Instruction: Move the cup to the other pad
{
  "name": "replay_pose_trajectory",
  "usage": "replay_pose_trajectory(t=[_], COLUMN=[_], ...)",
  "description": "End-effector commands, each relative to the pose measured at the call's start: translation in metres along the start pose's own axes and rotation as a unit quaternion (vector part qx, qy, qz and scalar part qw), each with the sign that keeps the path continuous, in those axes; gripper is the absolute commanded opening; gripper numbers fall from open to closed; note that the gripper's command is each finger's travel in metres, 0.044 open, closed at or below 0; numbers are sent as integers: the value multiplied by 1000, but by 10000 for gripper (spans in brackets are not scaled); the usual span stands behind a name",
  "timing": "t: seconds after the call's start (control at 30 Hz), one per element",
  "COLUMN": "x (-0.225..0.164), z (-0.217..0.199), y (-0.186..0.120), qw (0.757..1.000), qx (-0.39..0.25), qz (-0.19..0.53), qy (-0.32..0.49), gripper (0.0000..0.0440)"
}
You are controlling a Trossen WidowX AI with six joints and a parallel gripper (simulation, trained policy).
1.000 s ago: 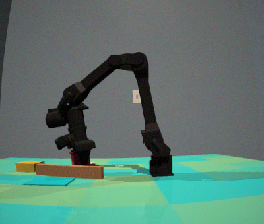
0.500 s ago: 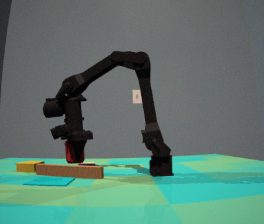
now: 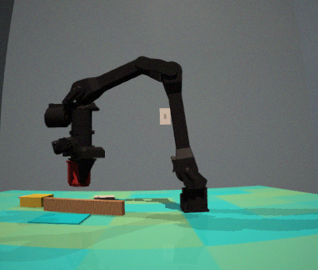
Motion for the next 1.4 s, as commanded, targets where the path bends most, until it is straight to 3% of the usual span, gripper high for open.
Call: replay_pose_trajectory(t=[0.0, 0.7, 1.37], x=[9, 54, 72], z=[8, 65, 129], y=[-8, -14, 14], qw=[1000, 996, 993], qx=[-2, -6, 1], qz=[-15, -68, -81], qy=[-9, -59, -88], gripper=[0, 0, 0])
Point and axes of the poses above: the point midway between the two fingers, 35 mm back from their tips, its own y axis out along the fingers, its own z axis across the jaws, x = y × z, the point moved 7 cm from there along -y, back along the fingers, and after that the axes turned 10 degrees about y, right-handed, at the moved point
